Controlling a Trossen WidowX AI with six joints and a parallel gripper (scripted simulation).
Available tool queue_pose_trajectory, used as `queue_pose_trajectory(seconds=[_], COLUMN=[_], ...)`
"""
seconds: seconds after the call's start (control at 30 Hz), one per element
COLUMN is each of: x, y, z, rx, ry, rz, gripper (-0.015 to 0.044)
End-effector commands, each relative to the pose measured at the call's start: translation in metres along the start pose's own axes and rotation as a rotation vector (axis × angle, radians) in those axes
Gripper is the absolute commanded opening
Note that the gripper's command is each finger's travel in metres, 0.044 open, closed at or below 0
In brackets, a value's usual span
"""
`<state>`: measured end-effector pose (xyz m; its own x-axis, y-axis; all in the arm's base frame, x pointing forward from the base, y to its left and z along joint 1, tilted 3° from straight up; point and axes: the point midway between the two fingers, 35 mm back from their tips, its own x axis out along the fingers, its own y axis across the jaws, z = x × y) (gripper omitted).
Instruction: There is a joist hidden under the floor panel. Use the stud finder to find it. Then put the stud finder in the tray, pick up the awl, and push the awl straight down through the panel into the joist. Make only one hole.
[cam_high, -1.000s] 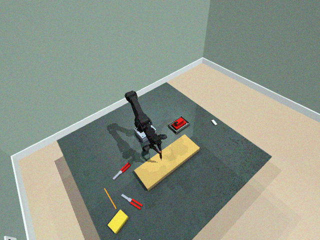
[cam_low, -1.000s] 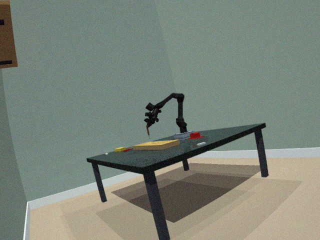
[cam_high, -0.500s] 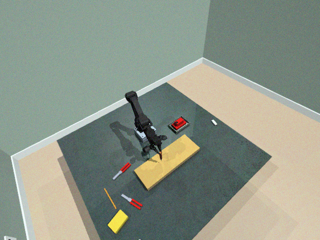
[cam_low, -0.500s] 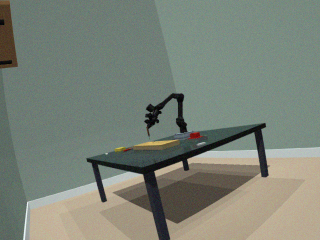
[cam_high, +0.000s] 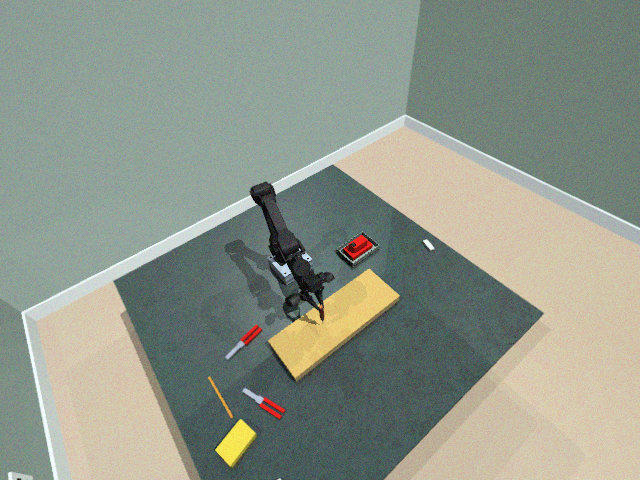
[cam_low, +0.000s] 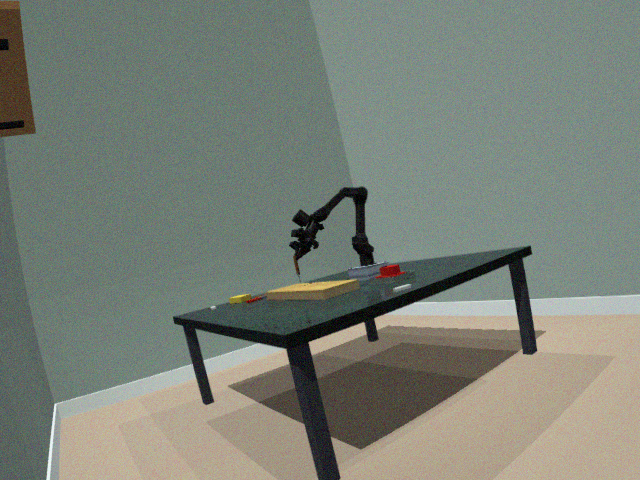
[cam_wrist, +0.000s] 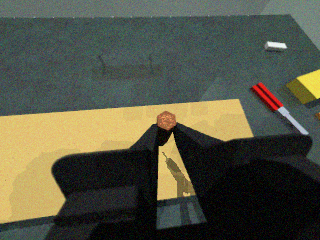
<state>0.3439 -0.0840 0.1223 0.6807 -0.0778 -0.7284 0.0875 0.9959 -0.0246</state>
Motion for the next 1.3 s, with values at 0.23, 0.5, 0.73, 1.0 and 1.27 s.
queue_pose_trajectory(seconds=[0.23,0.5,0.73,1.0,1.27], x=[0.013,0.022,0.023,0.023,0.023], y=[0.001,0.001,0.001,0.001,0.001], z=[-0.014,-0.024,-0.026,-0.026,-0.026], rx=[-0.005,-0.005,-0.005,-0.005,-0.005], ry=[0.004,0.004,0.004,0.004,0.004], rz=[0.007,0.007,0.007,0.007,0.007], gripper=[0.0000,0.0000,0.0000,0.0000,0.0000])
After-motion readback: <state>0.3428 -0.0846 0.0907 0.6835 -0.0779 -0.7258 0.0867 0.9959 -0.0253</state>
